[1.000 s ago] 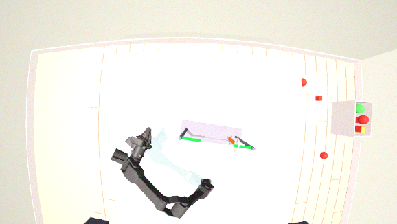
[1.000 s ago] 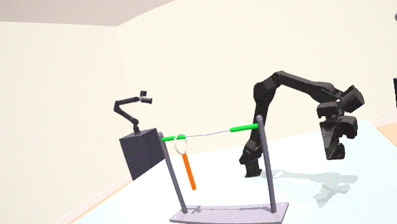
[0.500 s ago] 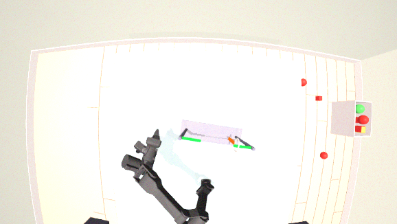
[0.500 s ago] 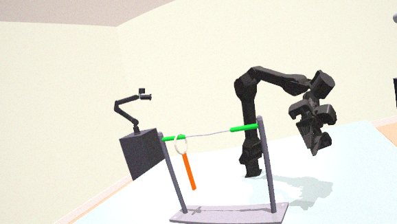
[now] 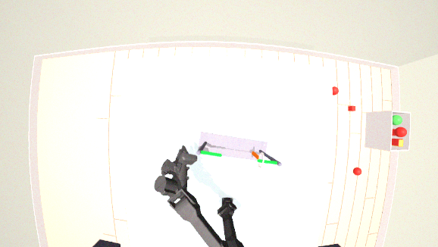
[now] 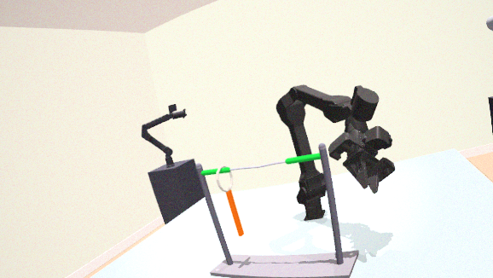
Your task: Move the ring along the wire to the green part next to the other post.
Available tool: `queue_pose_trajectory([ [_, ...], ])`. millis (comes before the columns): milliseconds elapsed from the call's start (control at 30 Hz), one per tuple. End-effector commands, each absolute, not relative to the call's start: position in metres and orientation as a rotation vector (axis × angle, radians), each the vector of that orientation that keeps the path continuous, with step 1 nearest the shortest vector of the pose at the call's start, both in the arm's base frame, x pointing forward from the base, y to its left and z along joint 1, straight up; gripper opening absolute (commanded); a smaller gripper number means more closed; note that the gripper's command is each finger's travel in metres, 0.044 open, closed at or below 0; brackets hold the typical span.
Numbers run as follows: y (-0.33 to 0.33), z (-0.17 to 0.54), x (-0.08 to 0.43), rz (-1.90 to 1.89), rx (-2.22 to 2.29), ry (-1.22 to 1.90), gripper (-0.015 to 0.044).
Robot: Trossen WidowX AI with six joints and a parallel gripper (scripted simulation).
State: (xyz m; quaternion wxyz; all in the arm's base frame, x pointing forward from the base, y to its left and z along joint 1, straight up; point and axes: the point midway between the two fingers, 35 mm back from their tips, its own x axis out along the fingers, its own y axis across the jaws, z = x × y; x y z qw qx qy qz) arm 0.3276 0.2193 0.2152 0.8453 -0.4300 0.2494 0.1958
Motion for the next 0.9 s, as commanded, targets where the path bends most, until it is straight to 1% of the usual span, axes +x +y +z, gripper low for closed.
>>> queue_pose_trajectory([
  [0, 0.210, 0.217, 0.322, 0.453, -0.832, 0.504, 0.0160],
  [467, 0.163, 0.212, 0.306, 0.533, -0.608, 0.437, 0.0160],
  [867, 0.103, 0.200, 0.305, 0.459, -0.507, 0.418, 0.0160],
])
